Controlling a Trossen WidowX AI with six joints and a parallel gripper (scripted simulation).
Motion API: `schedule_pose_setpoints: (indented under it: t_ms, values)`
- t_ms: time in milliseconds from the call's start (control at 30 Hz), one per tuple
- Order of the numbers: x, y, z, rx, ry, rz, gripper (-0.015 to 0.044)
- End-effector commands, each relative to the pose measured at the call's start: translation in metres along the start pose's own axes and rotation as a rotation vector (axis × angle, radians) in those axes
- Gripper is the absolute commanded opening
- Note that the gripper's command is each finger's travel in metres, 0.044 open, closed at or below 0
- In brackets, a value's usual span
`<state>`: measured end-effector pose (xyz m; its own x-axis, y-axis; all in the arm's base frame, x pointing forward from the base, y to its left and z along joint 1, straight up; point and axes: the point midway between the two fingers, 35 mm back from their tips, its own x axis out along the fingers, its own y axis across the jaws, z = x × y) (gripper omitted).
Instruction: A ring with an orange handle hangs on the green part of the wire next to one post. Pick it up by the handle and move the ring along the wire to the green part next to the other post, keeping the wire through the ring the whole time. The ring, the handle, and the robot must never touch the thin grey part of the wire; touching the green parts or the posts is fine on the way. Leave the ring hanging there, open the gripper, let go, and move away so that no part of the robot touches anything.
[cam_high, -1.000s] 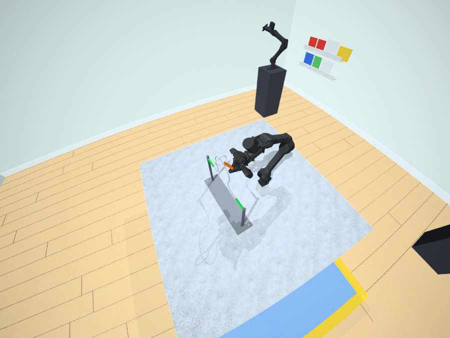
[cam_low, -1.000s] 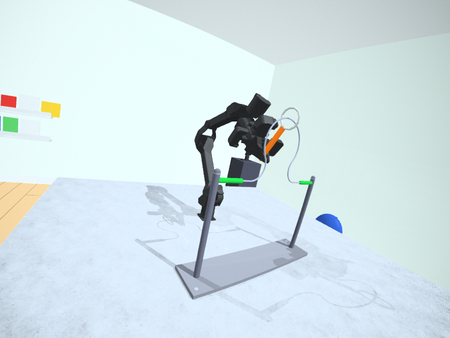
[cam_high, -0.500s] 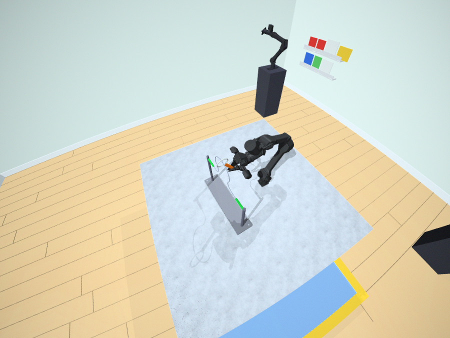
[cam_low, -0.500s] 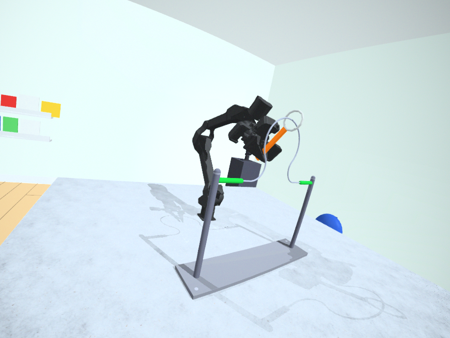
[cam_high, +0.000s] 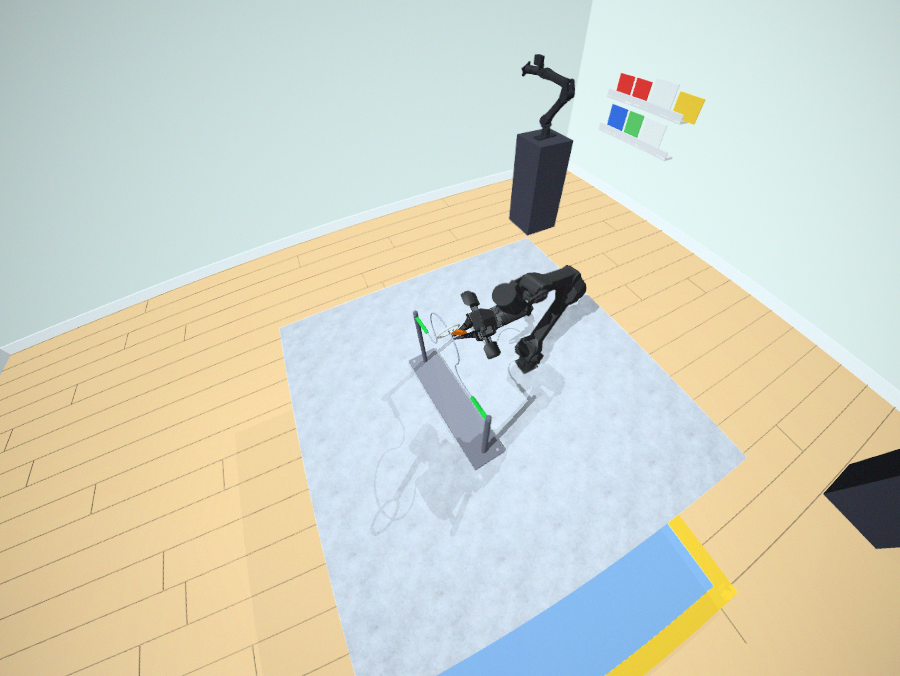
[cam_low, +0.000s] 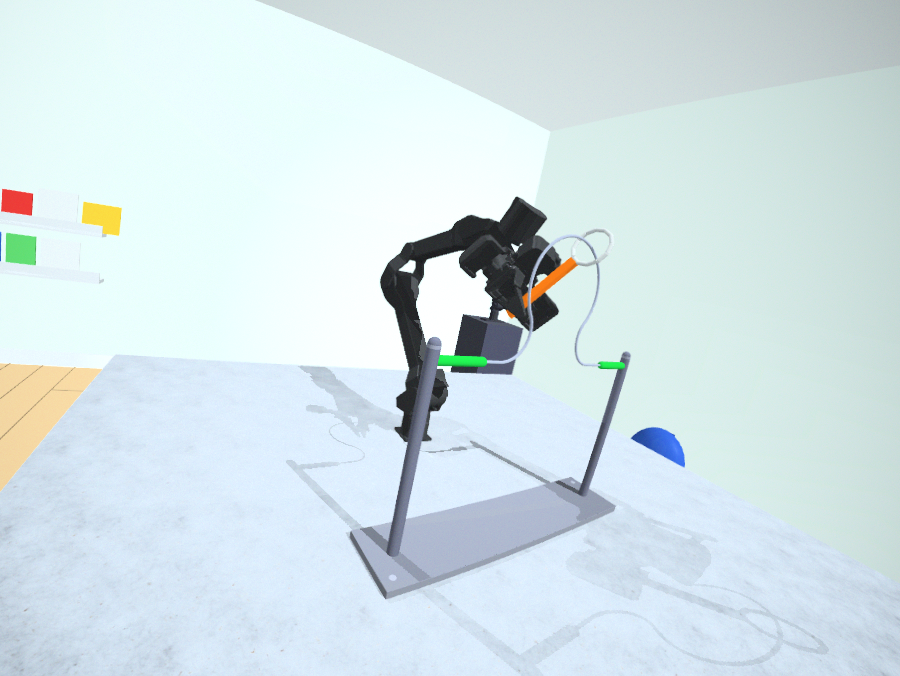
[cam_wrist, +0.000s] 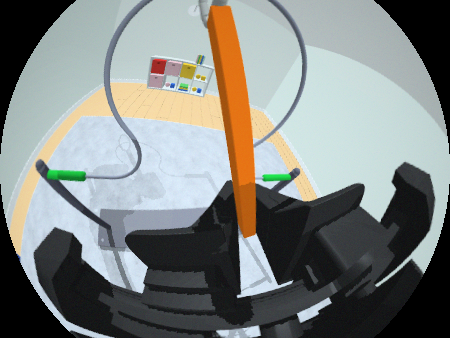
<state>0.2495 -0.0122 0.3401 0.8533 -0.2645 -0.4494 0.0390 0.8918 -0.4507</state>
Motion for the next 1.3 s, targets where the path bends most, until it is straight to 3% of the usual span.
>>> schedule_pose_setpoints:
  t_ms: [0,1267]
  values:
    - [0.0,-0.003,-0.001,-0.058,-0.008,-0.041,-0.015]
    - [-0.001,-0.024,0.004,-0.497,-0.072,-0.336,-0.015]
